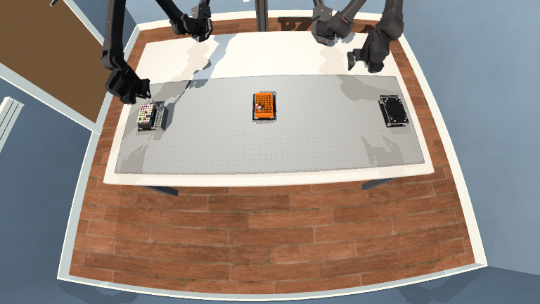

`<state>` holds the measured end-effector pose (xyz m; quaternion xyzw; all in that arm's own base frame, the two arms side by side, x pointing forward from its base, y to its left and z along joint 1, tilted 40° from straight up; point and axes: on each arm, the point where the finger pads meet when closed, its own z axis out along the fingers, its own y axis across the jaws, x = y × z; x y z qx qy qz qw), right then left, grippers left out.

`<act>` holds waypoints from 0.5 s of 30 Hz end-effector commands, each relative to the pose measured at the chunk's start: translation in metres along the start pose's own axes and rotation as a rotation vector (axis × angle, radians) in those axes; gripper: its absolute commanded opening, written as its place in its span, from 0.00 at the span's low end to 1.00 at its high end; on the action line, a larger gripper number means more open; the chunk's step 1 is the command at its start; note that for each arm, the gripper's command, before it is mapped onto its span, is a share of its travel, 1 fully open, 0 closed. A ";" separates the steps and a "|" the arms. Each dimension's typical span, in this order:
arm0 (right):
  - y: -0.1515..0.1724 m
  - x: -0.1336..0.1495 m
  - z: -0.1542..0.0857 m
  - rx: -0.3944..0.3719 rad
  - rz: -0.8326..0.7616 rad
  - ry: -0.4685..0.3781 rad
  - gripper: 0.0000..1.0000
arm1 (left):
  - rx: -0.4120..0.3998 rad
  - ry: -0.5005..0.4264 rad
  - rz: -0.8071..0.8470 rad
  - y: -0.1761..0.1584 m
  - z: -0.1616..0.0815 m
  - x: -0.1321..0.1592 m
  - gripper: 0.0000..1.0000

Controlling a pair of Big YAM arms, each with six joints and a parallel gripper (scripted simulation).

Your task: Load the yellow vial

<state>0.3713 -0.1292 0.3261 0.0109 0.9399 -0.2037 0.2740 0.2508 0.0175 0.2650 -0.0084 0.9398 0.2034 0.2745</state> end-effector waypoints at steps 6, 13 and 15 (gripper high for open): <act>-0.005 -0.008 -0.011 0.008 0.005 -0.032 0.24 | 0.003 -0.024 -0.021 0.001 -0.009 -0.010 1.00; -0.005 -0.008 -0.011 0.008 0.005 -0.032 0.24 | 0.003 -0.024 -0.021 0.001 -0.009 -0.010 1.00; -0.005 -0.008 -0.011 0.008 0.005 -0.032 0.24 | 0.003 -0.024 -0.021 0.001 -0.009 -0.010 1.00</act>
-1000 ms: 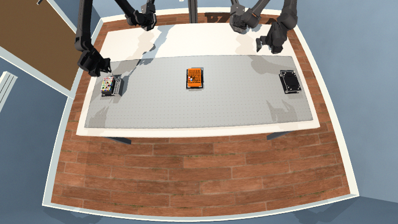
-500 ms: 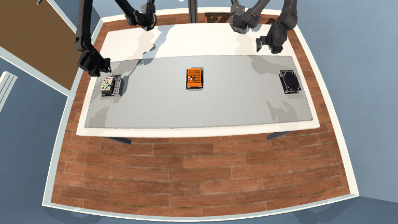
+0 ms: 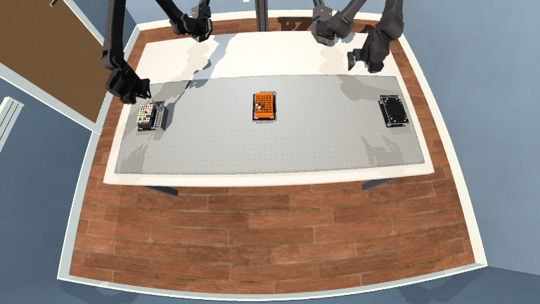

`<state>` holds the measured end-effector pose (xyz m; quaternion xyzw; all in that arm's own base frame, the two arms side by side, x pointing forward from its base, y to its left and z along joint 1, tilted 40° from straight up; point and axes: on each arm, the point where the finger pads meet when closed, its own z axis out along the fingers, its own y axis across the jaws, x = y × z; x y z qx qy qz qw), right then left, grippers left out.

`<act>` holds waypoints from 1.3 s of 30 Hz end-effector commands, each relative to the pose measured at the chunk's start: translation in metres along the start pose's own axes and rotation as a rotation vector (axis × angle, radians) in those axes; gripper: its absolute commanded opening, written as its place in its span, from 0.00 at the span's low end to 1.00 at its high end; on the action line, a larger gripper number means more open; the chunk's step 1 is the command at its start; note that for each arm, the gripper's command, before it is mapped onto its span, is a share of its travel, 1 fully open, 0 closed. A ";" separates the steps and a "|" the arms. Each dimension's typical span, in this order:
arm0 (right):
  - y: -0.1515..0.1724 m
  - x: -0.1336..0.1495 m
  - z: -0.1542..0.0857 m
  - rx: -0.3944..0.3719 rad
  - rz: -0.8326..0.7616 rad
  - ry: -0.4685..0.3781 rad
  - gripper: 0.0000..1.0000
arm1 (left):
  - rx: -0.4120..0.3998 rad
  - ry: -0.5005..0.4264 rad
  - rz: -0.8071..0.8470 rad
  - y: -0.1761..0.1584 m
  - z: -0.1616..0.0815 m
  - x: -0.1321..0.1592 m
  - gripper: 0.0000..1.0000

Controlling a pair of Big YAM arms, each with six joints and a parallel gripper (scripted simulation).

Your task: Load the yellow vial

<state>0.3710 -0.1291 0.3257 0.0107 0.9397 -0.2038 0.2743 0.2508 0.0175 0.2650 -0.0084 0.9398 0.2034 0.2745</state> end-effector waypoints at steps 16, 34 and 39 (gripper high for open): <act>-0.013 -0.017 0.012 0.015 0.007 -0.038 0.24 | 0.003 -0.024 -0.021 0.001 -0.009 -0.010 1.00; -0.013 -0.012 0.034 0.018 0.008 -0.045 0.24 | 0.003 -0.024 -0.021 0.001 -0.009 -0.010 1.00; -0.005 0.000 0.061 0.003 -0.005 0.003 0.24 | 0.003 -0.024 -0.021 0.001 -0.009 -0.010 1.00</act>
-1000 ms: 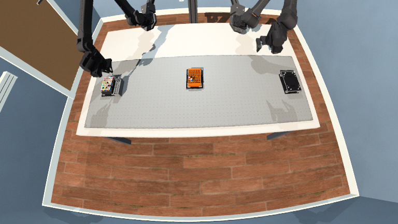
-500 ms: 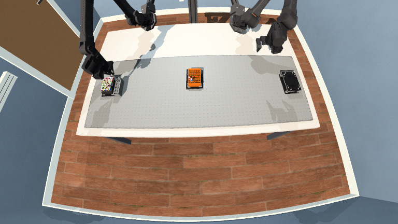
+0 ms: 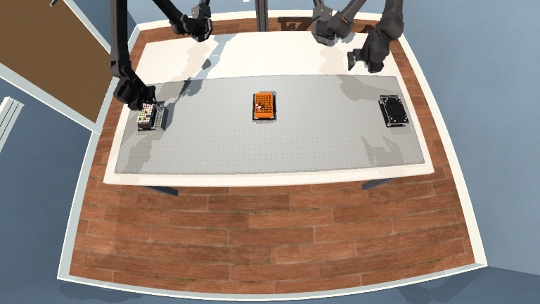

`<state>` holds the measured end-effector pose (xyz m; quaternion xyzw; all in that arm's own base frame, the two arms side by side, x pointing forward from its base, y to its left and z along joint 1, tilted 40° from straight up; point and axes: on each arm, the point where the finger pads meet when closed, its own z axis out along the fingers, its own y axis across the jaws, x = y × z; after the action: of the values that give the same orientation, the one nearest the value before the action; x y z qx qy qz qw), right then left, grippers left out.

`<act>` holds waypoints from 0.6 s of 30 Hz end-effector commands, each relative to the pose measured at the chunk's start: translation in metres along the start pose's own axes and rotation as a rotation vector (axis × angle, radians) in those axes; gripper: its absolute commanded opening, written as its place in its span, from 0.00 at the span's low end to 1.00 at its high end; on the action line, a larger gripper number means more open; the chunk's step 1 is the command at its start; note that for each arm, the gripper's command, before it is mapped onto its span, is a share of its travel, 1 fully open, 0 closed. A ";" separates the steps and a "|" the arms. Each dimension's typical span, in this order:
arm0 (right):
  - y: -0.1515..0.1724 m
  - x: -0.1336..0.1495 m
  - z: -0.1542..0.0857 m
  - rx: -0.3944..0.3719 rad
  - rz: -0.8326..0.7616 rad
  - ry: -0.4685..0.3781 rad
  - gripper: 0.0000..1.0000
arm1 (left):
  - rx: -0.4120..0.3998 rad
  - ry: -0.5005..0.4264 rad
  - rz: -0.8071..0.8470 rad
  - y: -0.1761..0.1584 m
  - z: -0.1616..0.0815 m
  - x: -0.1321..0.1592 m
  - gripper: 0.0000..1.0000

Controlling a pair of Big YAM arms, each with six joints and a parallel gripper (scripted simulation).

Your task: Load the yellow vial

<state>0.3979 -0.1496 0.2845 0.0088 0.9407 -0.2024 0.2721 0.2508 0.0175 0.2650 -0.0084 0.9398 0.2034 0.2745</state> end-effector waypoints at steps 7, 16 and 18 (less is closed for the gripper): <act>-0.005 0.000 0.020 0.007 -0.001 0.000 0.24 | 0.003 -0.024 -0.021 0.001 -0.009 -0.010 1.00; -0.005 0.000 0.031 0.007 -0.001 0.000 0.24 | 0.003 -0.024 -0.021 0.001 -0.009 -0.010 1.00; -0.014 -0.011 0.016 0.023 0.010 -0.043 0.24 | 0.003 -0.024 -0.021 0.001 -0.009 -0.010 1.00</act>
<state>0.4116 -0.1601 0.2615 0.0083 0.9419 -0.2017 0.2686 0.2508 0.0175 0.2650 -0.0084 0.9398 0.2034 0.2745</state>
